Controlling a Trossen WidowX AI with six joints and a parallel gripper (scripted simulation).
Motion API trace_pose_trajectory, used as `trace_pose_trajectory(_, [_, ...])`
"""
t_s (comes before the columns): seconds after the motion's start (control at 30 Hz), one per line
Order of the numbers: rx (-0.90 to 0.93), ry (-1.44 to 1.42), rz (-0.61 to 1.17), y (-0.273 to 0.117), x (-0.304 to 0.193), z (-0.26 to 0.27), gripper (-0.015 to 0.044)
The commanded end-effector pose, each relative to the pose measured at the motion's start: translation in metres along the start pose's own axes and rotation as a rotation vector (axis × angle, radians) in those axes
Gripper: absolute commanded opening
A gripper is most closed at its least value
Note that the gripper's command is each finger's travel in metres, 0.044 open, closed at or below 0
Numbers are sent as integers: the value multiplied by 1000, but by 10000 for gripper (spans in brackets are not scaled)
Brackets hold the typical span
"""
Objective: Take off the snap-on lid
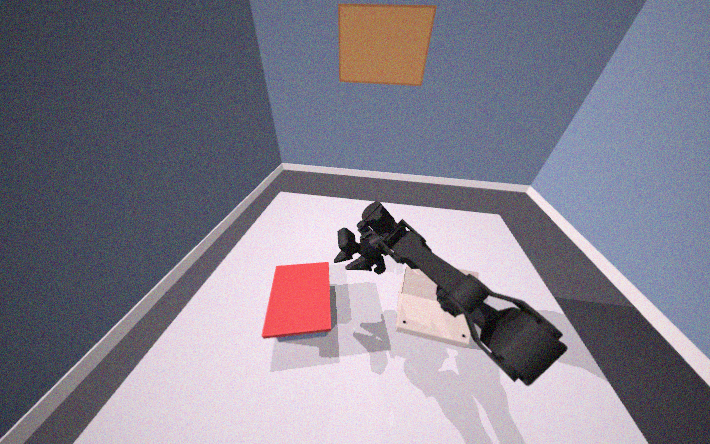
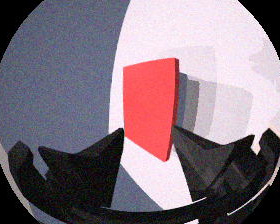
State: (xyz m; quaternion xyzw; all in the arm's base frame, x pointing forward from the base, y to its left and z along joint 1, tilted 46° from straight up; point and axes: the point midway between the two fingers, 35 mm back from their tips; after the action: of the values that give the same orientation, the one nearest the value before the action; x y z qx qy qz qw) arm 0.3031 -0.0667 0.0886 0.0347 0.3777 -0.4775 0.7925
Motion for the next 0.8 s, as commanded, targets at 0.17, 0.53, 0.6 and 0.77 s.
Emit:
trace_pose_trajectory(0.17, [1, 63, 76, -1, -15, -4, 235])
trace_pose_trajectory(0.53, [-4, 62, 74, 34, -15, -43, 235])
trace_pose_trajectory(0.6, [1, 64, 77, 40, -18, -52, 235])
trace_pose_trajectory(0.77, [2, 64, 78, 41, -19, -53, 235])
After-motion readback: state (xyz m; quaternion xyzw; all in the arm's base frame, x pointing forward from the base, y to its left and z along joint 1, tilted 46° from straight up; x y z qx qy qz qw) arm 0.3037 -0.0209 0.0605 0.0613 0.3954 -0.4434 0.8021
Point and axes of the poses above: the point midway between the two fingers, 35 mm back from their tips, its own y axis out along the fingers, its own z axis across the jaws, x = y × z, and after that the axes turned 3 degrees about y, right-handed
